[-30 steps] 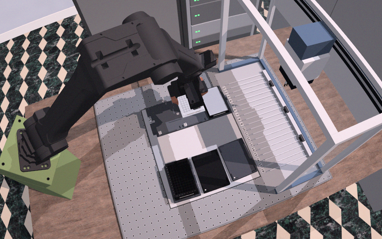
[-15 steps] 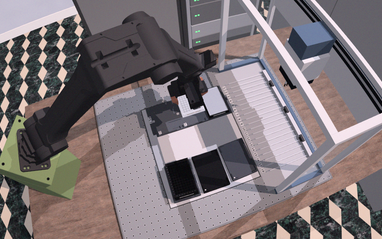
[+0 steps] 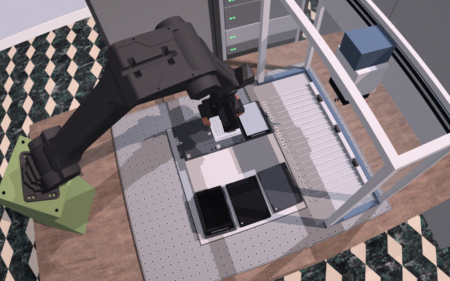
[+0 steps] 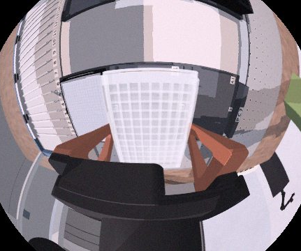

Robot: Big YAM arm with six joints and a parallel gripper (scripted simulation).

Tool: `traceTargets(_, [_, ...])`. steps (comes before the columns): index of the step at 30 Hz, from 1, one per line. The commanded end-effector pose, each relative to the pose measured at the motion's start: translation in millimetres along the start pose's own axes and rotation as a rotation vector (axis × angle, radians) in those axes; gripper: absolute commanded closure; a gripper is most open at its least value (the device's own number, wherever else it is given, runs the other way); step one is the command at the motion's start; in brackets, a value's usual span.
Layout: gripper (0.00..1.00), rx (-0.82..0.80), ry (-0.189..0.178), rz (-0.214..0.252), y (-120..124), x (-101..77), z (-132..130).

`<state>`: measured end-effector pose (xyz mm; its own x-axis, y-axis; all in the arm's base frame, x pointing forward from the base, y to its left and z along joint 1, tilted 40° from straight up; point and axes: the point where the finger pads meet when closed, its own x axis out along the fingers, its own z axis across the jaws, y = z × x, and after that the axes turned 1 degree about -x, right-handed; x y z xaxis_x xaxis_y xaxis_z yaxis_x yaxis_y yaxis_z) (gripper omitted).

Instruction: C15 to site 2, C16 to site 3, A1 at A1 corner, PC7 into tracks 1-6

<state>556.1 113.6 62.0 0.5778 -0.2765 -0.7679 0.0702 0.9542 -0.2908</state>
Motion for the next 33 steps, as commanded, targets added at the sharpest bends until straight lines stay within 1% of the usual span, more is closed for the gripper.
traceTargets(1, [1.0, -0.008, -0.033, 0.014, 9.1, 1.8, 16.4])
traceTargets(3, [1.0, -0.008, -0.033, 0.014, 9.1, 1.8, 16.4])
traceTargets(4, [1.0, 0.007, -0.069, 0.023, 5.6, -12.8, 31.0])
traceTargets(5, [1.0, 0.006, -0.04, 0.009, 1.1, 5.1, 21.5])
traceTargets(6, [1.0, 0.004, -0.028, 0.004, 0.0, 13.7, 17.4])
traceTargets(10, [1.0, 0.004, -0.027, 0.004, -0.3, 24.6, 17.0])
traceTargets(13, [1.0, -0.013, -0.028, 0.014, 10.1, 29.1, 13.2])
traceTargets(15, [1.0, 0.001, -0.027, 0.006, 1.6, 37.7, 15.4])
traceTargets(18, [1.0, 0.003, -0.025, 0.003, -0.5, 45.7, 15.3])
traceTargets(20, [1.0, 0.003, -0.025, 0.003, -0.5, 45.7, 15.3])
traceTargets(21, [1.0, -0.01, -0.055, 0.024, 11.4, 21.9, 27.1])
traceTargets(22, [1.0, -0.009, -0.052, 0.024, 11.3, 21.9, 26.7])
traceTargets(24, [1.0, -0.005, -0.06, 0.025, 11.7, 21.6, 29.6])
traceTargets(27, [1.0, 0.009, -0.051, 0.012, -0.8, 26.7, 29.9])
traceTargets(28, [1.0, -0.001, -0.027, 0.01, 4.3, 35.3, 15.0])
traceTargets(33, [1.0, -0.001, -0.027, 0.009, 3.9, 35.3, 14.9])
